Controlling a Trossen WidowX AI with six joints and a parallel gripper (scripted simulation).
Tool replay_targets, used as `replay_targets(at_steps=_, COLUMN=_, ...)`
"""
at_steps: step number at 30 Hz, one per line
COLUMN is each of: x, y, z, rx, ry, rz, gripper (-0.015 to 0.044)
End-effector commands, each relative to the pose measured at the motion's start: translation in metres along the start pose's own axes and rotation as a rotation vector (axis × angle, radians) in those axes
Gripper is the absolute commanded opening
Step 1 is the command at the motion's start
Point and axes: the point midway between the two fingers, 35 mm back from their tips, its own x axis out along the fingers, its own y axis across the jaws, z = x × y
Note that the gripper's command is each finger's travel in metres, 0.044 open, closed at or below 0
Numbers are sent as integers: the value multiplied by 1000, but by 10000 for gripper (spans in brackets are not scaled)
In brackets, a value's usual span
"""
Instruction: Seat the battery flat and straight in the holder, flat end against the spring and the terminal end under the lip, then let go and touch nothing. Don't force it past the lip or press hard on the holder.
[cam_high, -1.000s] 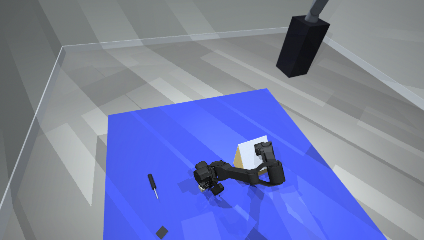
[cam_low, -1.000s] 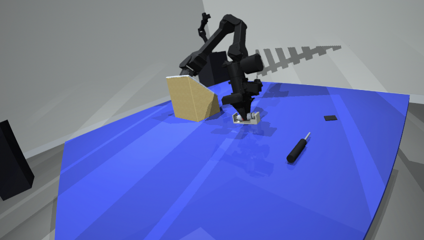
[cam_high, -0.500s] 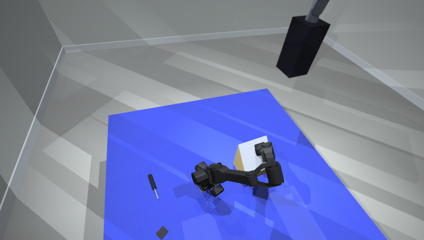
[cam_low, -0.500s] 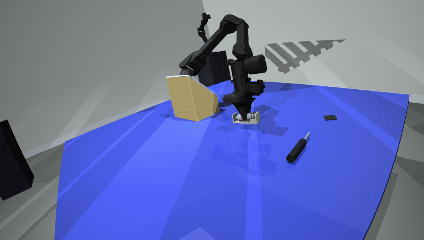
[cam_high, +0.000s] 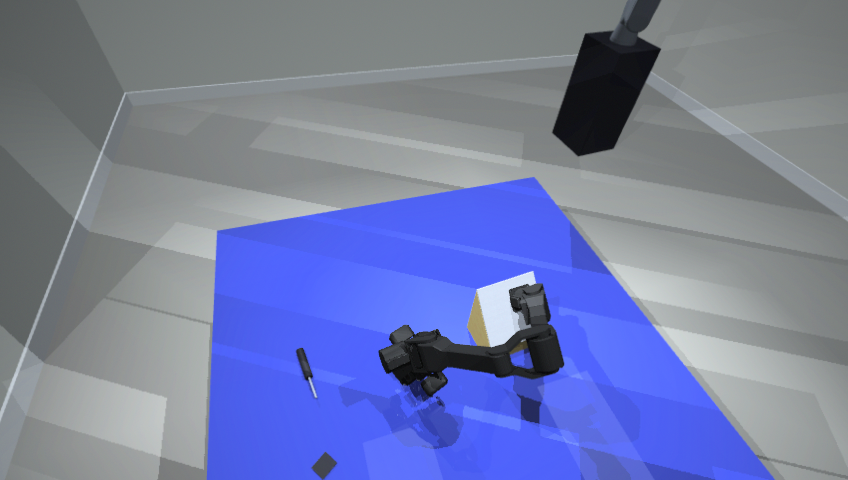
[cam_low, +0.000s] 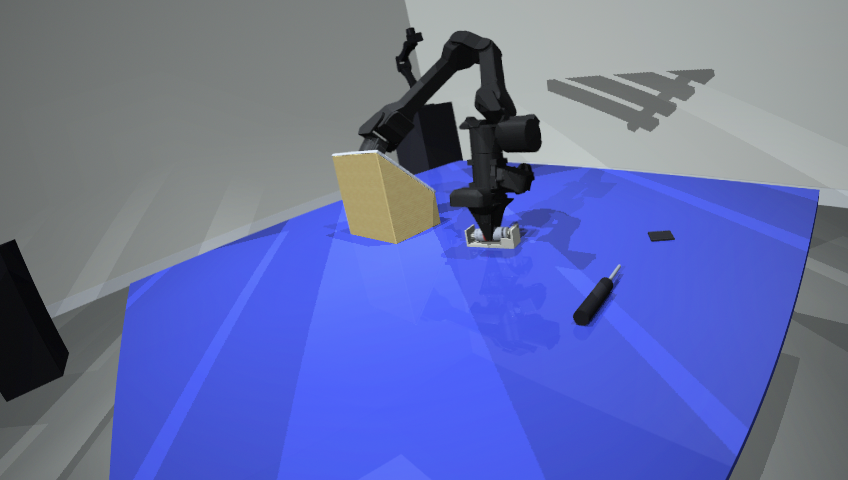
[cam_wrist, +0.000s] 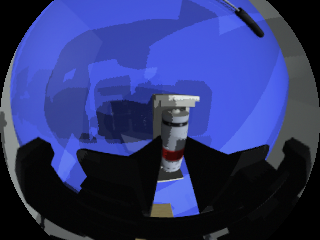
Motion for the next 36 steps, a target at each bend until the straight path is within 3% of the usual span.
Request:
replay_targets(at_steps=1, x=3, y=2, z=-6, rx=6, ry=48, rz=3, gripper=80)
replay_targets(at_steps=36, x=1, y=3, z=12, rx=2, ry=67, rz=-8, gripper=80)
